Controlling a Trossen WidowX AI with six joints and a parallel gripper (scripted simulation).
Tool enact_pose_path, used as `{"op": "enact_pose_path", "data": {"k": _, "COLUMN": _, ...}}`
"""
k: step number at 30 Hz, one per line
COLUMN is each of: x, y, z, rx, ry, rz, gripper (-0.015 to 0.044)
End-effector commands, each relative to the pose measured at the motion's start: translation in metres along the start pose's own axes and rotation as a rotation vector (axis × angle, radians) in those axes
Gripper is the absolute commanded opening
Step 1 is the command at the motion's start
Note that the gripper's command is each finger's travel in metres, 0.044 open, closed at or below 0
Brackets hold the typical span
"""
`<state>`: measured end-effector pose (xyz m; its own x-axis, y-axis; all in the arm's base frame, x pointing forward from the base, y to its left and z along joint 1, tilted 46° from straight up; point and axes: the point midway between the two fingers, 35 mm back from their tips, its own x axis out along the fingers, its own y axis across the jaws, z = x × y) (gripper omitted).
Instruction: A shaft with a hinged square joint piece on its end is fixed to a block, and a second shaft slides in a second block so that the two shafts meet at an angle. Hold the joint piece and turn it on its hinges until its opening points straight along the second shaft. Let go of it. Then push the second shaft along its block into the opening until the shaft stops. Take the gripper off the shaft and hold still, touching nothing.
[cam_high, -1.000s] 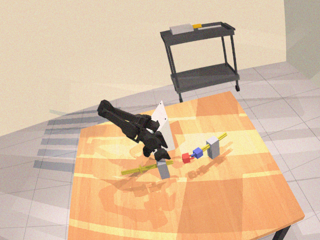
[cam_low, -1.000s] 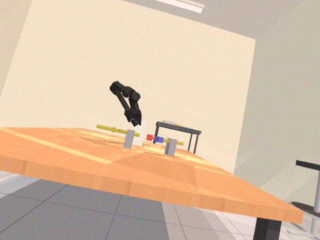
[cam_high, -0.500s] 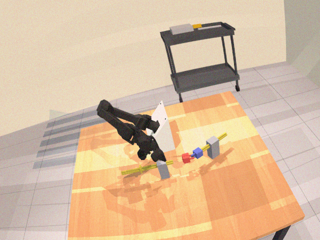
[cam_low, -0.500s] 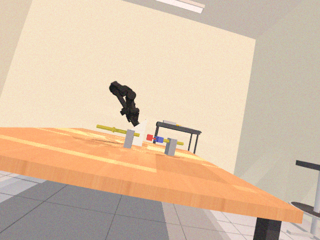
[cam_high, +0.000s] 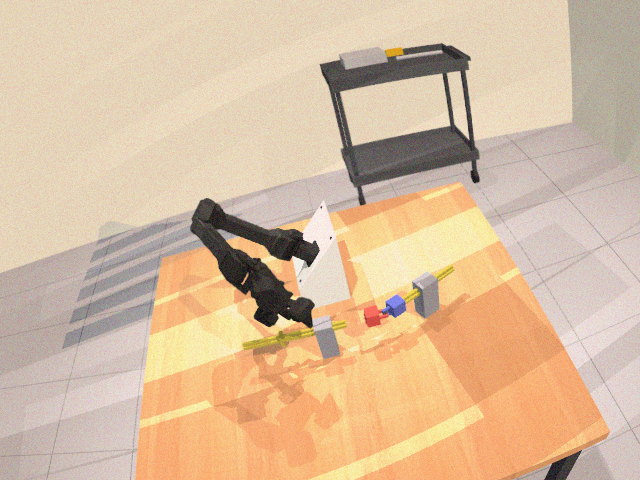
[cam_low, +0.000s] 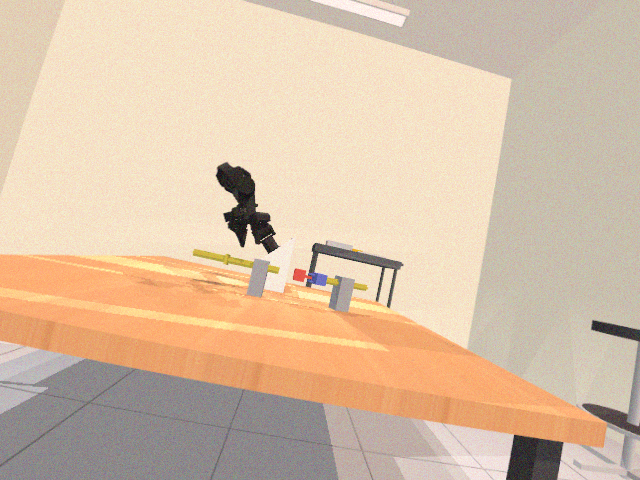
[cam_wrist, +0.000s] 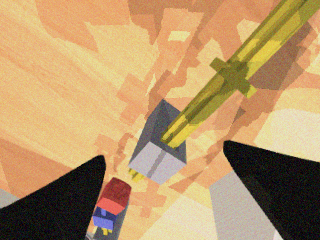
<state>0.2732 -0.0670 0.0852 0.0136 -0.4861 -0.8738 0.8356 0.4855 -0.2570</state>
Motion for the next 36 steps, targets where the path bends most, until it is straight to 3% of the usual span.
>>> {"op": "enact_pose_path", "data": {"k": 1, "x": -0.008, "y": -0.012, "z": 0.015, "rx": -0.121, "ry": -0.037, "rz": -0.025, "gripper": 0.0440}}
{"op": "enact_pose_path", "data": {"k": 24, "x": -0.045, "y": -0.091, "z": 0.082, "rx": -0.840, "ry": -0.093, "rz": -0.292, "gripper": 0.0440}}
{"op": "enact_pose_path", "data": {"k": 31, "x": -0.046, "y": -0.093, "z": 0.083, "rx": -0.855, "ry": -0.092, "rz": -0.300, "gripper": 0.0440}}
{"op": "enact_pose_path", "data": {"k": 36, "x": -0.039, "y": -0.094, "z": 0.085, "rx": -0.709, "ry": -0.117, "rz": -0.281, "gripper": 0.0440}}
